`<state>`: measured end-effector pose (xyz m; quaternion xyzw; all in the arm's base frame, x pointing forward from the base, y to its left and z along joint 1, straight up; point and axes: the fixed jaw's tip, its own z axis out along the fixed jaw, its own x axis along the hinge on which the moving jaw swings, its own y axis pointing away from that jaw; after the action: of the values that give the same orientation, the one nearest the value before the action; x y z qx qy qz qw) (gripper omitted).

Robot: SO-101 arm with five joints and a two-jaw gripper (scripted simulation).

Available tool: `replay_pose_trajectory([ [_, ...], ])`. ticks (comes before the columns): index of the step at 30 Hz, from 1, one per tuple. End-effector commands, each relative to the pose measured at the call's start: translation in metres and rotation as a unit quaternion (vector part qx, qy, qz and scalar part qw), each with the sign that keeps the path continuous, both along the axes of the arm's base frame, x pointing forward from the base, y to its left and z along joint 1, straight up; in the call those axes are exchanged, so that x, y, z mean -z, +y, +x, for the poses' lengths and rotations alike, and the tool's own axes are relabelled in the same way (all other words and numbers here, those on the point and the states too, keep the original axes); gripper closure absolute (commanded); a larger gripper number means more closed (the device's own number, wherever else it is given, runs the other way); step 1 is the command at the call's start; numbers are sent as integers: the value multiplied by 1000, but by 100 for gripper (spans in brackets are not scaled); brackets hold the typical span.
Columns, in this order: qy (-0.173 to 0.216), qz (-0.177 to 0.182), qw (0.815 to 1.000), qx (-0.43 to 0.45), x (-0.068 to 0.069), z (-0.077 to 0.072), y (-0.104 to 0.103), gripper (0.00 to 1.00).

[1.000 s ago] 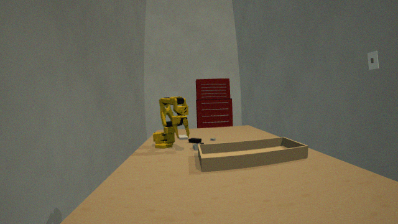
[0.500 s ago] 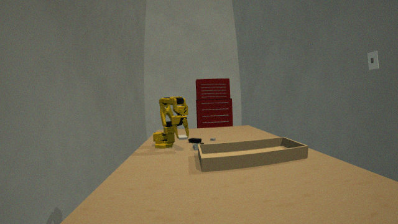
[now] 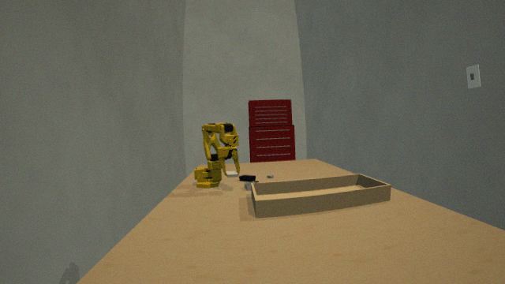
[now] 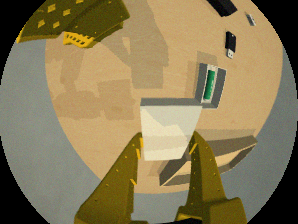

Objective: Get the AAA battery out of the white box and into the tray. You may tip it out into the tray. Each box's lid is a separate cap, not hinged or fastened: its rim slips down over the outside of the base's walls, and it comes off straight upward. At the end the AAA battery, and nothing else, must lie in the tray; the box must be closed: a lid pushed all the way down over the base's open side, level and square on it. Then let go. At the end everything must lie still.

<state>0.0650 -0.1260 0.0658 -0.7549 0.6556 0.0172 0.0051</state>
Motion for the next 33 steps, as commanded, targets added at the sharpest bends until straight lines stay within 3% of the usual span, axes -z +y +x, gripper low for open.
replay_pose_trajectory([
  [1,-10,-15,1000,-1,-3,0,-2,80],
  [12,-10,-15,1000,-1,3,1,-4,80],
  [33,-10,-15,1000,-1,36,2,-5,80],
])
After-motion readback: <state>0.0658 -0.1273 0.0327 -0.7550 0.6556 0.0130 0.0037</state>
